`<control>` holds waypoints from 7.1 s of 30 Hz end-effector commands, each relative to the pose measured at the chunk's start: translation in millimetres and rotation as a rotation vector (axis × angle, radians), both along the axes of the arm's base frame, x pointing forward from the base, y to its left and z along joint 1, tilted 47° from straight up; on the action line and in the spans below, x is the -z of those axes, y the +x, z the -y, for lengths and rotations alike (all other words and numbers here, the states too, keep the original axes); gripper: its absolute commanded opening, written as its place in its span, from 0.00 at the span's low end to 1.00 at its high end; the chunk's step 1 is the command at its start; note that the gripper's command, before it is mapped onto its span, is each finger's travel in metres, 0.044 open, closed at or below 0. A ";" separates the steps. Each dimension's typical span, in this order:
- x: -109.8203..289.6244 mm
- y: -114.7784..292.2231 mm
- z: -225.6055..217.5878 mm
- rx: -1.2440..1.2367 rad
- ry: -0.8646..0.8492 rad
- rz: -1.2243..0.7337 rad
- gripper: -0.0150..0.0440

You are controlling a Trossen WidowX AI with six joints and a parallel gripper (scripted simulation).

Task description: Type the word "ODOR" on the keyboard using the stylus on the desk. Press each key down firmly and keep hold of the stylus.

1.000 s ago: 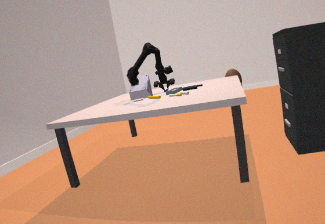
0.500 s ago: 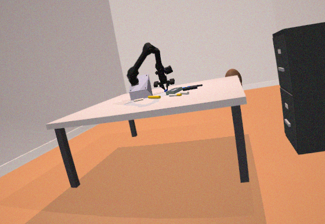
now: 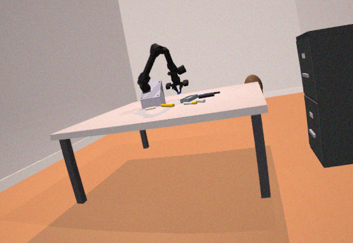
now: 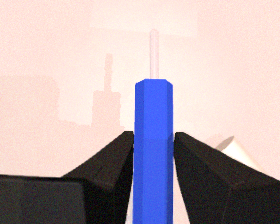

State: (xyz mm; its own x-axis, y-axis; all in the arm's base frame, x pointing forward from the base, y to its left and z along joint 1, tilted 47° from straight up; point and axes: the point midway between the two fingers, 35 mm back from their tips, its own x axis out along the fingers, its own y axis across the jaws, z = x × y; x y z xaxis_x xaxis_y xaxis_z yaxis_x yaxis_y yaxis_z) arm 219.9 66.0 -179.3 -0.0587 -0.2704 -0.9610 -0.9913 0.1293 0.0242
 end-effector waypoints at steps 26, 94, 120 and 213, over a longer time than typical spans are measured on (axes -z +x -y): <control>-28.4 47.9 14.3 0.716 0.028 0.079 0.25; -146.7 115.6 130.9 2.888 -0.405 0.025 0.25; -145.9 119.0 132.0 2.888 -0.404 0.026 0.39; -153.3 122.7 116.7 2.881 -0.406 0.028 0.25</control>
